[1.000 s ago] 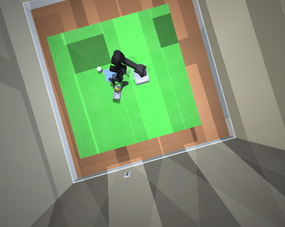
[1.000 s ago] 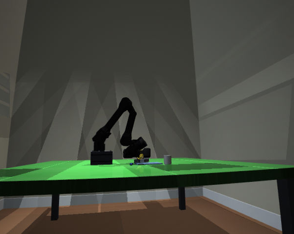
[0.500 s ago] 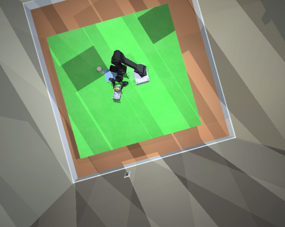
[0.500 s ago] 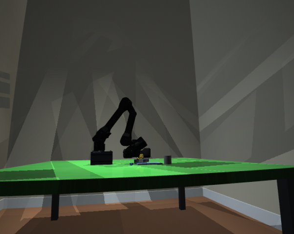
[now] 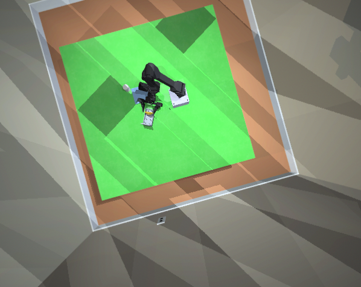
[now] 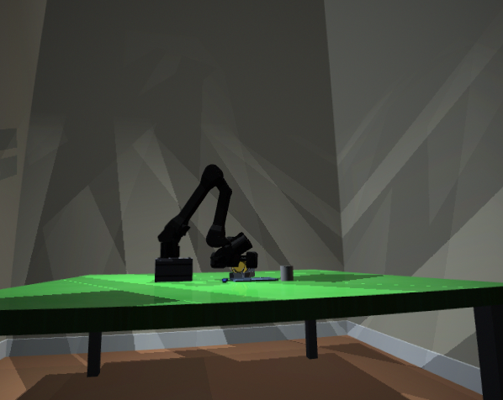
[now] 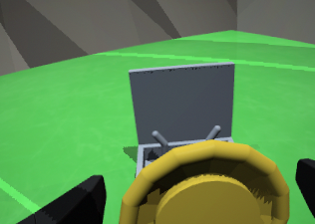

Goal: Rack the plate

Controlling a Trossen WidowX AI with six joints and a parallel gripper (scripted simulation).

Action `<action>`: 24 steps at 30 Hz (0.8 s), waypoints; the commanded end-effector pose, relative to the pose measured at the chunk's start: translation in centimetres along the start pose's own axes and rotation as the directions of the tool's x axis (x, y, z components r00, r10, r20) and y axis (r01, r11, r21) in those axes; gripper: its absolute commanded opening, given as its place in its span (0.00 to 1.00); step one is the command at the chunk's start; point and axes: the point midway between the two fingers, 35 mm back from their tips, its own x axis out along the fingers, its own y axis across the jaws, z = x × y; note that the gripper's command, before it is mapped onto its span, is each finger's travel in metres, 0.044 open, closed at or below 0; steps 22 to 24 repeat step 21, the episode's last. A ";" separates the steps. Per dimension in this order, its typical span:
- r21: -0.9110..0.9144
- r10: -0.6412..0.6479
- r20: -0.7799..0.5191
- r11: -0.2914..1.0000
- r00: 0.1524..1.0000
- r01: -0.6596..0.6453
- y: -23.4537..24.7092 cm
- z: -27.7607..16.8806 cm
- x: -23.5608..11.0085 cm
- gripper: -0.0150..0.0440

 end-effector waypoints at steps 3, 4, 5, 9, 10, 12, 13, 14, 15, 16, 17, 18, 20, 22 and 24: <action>-0.020 0.006 0.014 1.000 1.000 -0.006 -1.0 4.6 -0.7 0.93; -0.019 0.007 0.016 1.000 1.000 -0.007 -1.1 5.5 -0.8 0.93; -0.018 0.009 0.018 1.000 1.000 -0.009 -1.0 6.3 -1.0 0.93; -0.014 0.015 0.025 1.000 1.000 -0.015 -1.0 9.9 -1.6 0.93; -0.013 0.016 0.026 1.000 1.000 -0.016 -0.9 10.5 -1.7 0.93; -0.012 0.017 0.027 1.000 0.999 -0.017 -0.8 11.1 -1.8 0.93; -0.012 0.017 0.027 1.000 0.999 -0.017 -0.8 11.1 -1.8 0.93; -0.012 0.017 0.027 1.000 0.999 -0.017 -0.8 11.1 -1.8 0.93; -0.012 0.017 0.027 1.000 0.999 -0.017 -0.8 11.1 -1.8 0.93; -0.012 0.017 0.027 1.000 0.999 -0.017 -0.8 11.1 -1.8 0.93; -0.012 0.017 0.027 1.000 0.999 -0.017 -0.8 11.1 -1.8 0.93; -0.012 0.017 0.027 1.000 0.999 -0.017 -0.8 11.1 -1.8 0.93; 0.004 0.011 0.012 1.000 1.000 -0.011 -1.0 11.1 -1.7 0.93; 0.024 0.004 -0.008 1.000 1.000 -0.003 -1.3 11.0 -1.7 0.93; 0.024 0.004 -0.008 1.000 1.000 -0.003 -1.3 11.0 -1.7 0.93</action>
